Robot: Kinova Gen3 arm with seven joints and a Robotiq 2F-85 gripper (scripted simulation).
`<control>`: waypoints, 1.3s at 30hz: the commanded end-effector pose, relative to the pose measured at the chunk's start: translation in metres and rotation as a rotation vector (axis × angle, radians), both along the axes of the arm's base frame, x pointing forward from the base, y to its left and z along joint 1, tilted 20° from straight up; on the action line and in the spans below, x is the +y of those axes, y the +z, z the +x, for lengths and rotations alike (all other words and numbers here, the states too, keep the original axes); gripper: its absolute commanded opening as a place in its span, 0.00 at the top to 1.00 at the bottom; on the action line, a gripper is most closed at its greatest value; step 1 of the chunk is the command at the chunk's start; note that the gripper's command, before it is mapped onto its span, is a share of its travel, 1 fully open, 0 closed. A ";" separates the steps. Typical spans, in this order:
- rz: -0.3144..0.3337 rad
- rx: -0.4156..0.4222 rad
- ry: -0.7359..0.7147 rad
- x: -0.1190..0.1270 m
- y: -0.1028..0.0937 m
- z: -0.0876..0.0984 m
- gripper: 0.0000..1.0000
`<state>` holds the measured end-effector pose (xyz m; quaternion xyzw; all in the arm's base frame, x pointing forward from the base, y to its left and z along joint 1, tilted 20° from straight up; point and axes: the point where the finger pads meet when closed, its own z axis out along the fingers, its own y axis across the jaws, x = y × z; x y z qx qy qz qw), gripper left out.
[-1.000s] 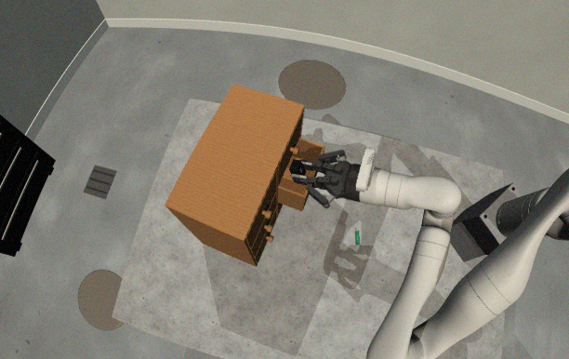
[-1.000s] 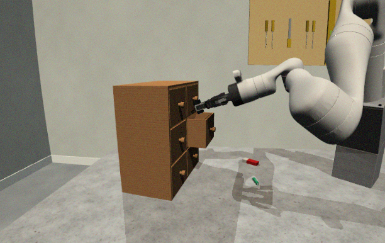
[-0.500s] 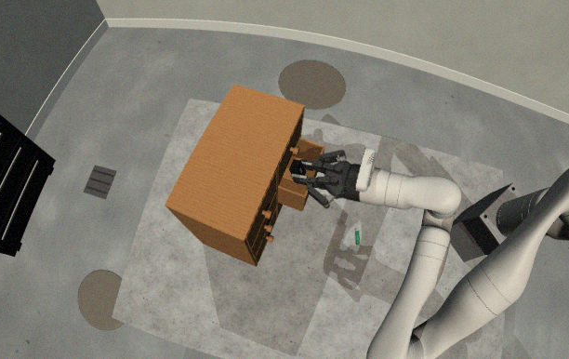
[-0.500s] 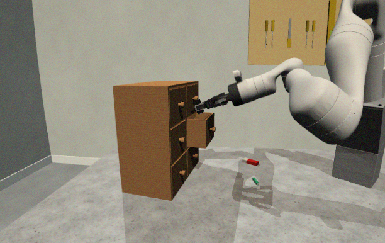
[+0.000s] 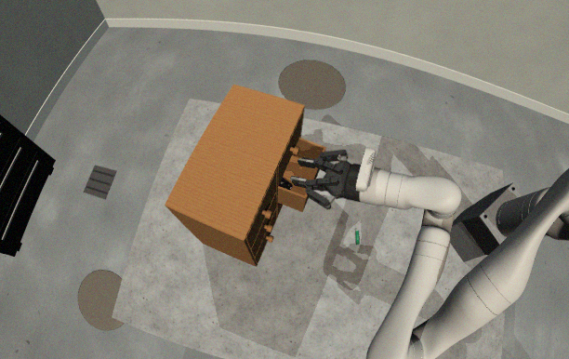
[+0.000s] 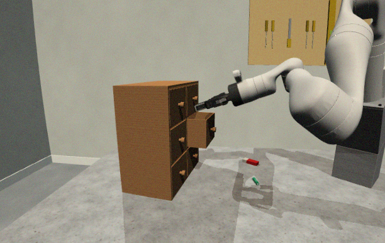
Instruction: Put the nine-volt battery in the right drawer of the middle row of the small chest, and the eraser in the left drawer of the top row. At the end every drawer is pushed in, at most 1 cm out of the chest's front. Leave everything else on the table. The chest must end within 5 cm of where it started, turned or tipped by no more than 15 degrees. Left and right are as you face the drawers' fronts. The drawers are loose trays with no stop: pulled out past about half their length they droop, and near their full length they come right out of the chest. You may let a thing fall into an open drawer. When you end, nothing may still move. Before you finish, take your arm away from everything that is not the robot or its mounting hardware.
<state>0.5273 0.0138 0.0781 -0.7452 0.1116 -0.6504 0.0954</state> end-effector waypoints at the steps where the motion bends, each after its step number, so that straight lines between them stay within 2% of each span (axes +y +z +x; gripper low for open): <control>1: 0.000 -0.001 -0.001 0.000 0.001 0.000 0.58; 39: 0.000 -0.001 -0.001 0.005 0.002 -0.003 0.58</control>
